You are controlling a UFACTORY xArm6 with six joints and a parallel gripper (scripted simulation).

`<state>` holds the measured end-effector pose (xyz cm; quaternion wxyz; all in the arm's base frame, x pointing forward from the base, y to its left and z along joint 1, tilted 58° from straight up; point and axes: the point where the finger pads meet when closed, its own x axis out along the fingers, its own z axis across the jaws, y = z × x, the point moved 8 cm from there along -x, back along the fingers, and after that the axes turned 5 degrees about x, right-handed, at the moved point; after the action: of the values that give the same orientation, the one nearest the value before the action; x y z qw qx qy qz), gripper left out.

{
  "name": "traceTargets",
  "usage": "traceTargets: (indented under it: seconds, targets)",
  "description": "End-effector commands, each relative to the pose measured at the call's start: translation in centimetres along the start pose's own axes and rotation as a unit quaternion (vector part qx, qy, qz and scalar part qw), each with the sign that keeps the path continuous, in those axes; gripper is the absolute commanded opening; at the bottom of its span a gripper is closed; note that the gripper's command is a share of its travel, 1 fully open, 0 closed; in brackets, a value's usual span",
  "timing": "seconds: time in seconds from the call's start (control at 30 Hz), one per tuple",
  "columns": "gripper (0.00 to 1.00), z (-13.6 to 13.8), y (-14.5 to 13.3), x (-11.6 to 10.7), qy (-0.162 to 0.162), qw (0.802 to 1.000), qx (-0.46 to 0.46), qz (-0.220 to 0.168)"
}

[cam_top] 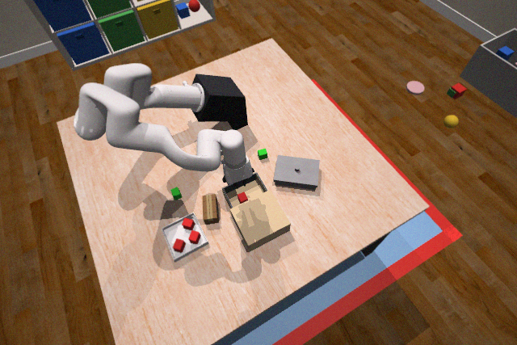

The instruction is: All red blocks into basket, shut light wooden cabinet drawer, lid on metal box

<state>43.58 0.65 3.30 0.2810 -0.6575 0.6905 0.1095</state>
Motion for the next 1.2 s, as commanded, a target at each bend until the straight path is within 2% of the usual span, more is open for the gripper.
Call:
traceTargets:
  seconds: [0.0,0.33,0.37,1.17]
  targets:
    - [0.24,0.07,-0.37,-0.12,0.002,0.999,-0.039,0.014]
    - [0.24,0.07,-0.37,-0.12,0.002,0.999,-0.039,0.014]
    - [0.68,0.07,-0.37,-0.12,0.002,0.999,-0.039,0.014]
    - [0.68,0.07,-0.37,-0.12,0.002,0.999,-0.039,0.014]
